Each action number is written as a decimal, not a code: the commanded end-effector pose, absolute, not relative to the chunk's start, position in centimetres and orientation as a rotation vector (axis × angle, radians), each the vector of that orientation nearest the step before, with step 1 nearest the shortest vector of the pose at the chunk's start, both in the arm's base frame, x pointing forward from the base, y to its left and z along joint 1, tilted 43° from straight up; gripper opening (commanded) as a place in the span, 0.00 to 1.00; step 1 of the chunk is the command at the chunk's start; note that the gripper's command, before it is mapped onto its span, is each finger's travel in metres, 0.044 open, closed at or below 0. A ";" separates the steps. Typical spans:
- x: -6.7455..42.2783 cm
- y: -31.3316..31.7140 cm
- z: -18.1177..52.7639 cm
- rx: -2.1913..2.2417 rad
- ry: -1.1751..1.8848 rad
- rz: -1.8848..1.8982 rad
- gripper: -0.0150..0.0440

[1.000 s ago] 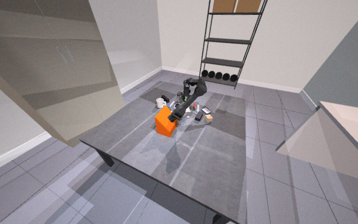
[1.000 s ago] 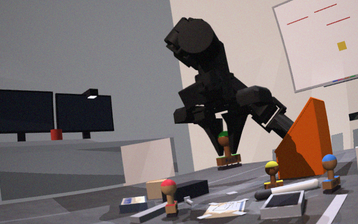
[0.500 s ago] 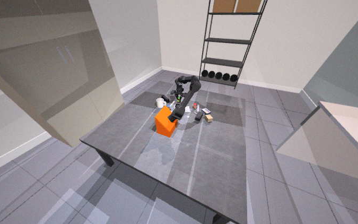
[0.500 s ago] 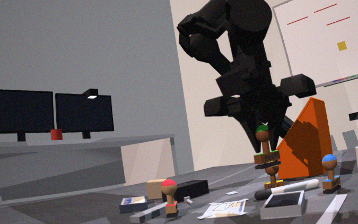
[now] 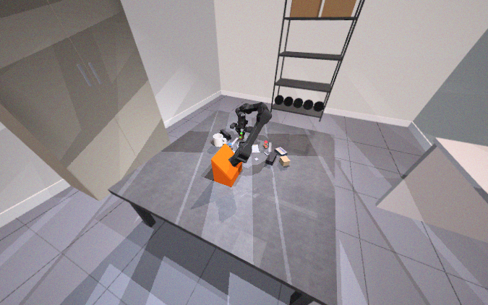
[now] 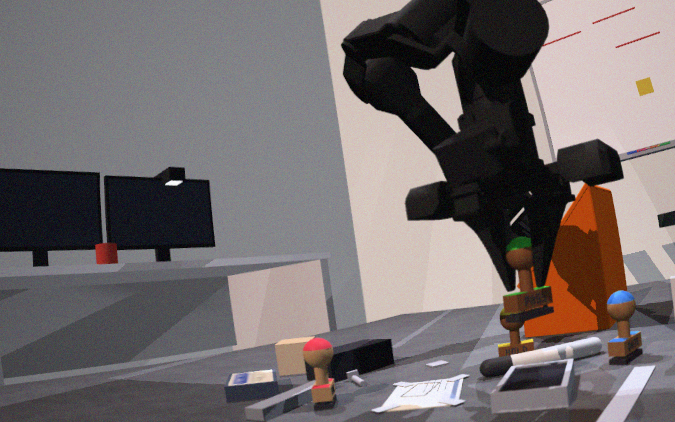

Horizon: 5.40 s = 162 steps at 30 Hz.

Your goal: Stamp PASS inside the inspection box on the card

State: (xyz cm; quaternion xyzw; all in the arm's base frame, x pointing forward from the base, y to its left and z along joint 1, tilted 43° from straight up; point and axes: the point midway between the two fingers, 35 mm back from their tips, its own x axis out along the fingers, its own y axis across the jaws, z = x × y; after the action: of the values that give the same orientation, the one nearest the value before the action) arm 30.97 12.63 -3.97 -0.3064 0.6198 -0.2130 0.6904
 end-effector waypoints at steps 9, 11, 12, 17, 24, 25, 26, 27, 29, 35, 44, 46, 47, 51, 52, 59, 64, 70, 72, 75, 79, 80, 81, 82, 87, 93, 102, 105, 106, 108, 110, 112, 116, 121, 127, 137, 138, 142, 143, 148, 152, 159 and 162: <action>31.1 12.1 -4.6 -0.687 1.386 -0.477 0.25; 31.1 12.0 -4.7 -0.687 1.386 -0.477 0.25; 31.1 12.0 -4.7 -0.686 1.386 -0.477 0.25; 31.2 11.8 -5.0 -0.686 1.385 -0.477 0.25; 31.3 11.4 -5.3 -0.686 1.385 -0.478 0.25; 31.3 11.4 -5.4 -0.686 1.385 -0.478 0.25; 31.3 11.4 -5.4 -0.686 1.385 -0.478 0.25; 31.3 11.3 -5.5 -0.686 1.385 -0.478 0.25; 31.3 11.2 -5.6 -0.686 1.385 -0.478 0.25; 31.4 11.0 -5.9 -0.685 1.385 -0.479 0.25; 31.5 10.5 -6.3 -0.685 1.384 -0.480 0.25; 31.5 10.5 -6.4 -0.685 1.384 -0.480 0.25; 31.5 10.4 -6.4 -0.685 1.384 -0.480 0.25; 31.5 10.2 -6.6 -0.685 1.384 -0.481 0.25; 31.5 10.2 -6.7 -0.685 1.384 -0.481 0.25; 31.6 9.9 -7.0 -0.685 1.384 -0.482 0.25; 31.6 9.6 -7.2 -0.685 1.383 -0.483 0.25; 31.6 9.4 -7.5 -0.685 1.383 -0.483 0.25; 31.6 9.3 -7.5 -0.685 1.383 -0.484 0.25; 31.6 9.3 -7.6 -0.685 1.383 -0.484 0.25; 31.6 9.2 -7.6 -0.680 1.381 -0.487 0.25; 31.6 9.2 -7.6 -0.680 1.381 -0.487 0.25; 31.6 9.2 -7.7 -0.680 1.381 -0.487 0.25; 31.6 9.2 -7.7 -0.680 1.381 -0.487 0.25; 31.7 9.1 -7.7 -0.680 1.381 -0.487 0.25; 31.7 9.0 -7.8 -0.680 1.381 -0.488 0.25; 31.7 9.0 -7.9 -0.680 1.381 -0.488 0.25; 31.7 8.9 -7.9 -0.680 1.381 -0.488 0.25; 31.7 8.9 -7.9 -0.680 1.381 -0.488 0.25; 31.7 8.9 -7.9 -0.680 1.381 -0.488 0.25; 31.7 8.9 -7.9 -0.680 1.381 -0.488 0.25; 31.7 8.9 -7.9 -0.680 1.381 -0.488 0.25; 31.7 8.9 -7.9 -0.680 1.381 -0.488 0.25; 31.7 8.9 -7.9 -0.680 1.381 -0.488 0.25; 31.7 8.9 -8.0 -0.680 1.381 -0.488 0.25; 31.7 8.9 -8.0 -0.680 1.381 -0.488 0.25; 31.7 8.9 -8.0 -0.680 1.381 -0.488 0.25; 31.7 8.9 -8.0 -0.680 1.381 -0.488 0.25; 31.7 8.8 -8.0 -0.680 1.381 -0.488 0.25; 31.7 8.8 -8.1 -0.680 1.381 -0.488 0.25; 31.7 8.8 -8.1 -0.680 1.381 -0.488 0.25; 31.7 8.8 -8.1 -0.680 1.381 -0.488 0.25; 31.7 8.8 -8.1 -0.680 1.381 -0.488 0.25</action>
State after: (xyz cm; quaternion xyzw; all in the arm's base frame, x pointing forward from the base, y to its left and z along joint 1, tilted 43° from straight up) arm 31.60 9.04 -7.94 -0.3042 0.6181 -0.2168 0.6916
